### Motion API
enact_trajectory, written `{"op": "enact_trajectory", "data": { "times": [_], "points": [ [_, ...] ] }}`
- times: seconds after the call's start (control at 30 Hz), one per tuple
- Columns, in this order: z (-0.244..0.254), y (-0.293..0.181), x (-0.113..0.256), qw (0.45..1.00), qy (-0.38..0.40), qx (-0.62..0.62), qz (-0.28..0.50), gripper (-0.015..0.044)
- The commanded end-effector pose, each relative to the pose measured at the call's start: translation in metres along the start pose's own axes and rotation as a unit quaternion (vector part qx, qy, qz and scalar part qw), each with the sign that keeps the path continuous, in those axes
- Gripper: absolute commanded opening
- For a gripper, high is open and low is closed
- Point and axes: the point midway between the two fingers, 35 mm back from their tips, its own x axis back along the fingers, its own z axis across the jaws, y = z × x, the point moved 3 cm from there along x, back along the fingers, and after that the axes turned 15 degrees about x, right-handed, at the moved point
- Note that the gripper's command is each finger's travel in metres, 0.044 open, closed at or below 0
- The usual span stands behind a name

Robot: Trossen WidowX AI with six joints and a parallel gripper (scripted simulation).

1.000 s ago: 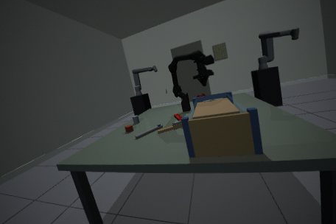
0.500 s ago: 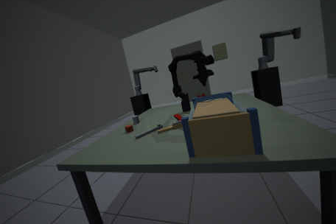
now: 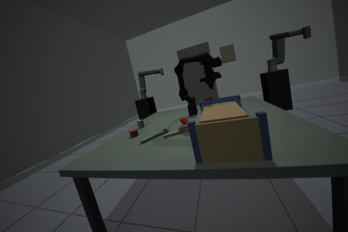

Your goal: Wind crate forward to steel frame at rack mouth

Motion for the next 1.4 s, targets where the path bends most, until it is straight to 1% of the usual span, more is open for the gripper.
{"op": "enact_trajectory", "data": {
  "times": [0.0, 0.5, 0.57, 0.7, 0.77, 1.07, 1.37],
  "points": [
    [0.000, 0.000, 0.000, 1.000, 0.001, -0.002, -0.001, 0.0000],
    [0.000, 0.000, 0.000, 1.000, 0.001, -0.002, -0.001, 0.0000],
    [0.002, -0.008, -0.003, 1.000, -0.001, 0.005, -0.025, 0.0053],
    [0.013, -0.050, -0.019, 0.986, -0.032, 0.034, -0.160, 0.0157],
    [0.018, -0.064, -0.024, 0.977, -0.053, 0.043, -0.202, 0.0210],
    [0.019, -0.066, -0.025, 0.976, -0.056, 0.044, -0.207, 0.0440],
    [0.017, -0.067, -0.037, 0.976, -0.054, 0.044, -0.207, 0.0440]
  ]
}}
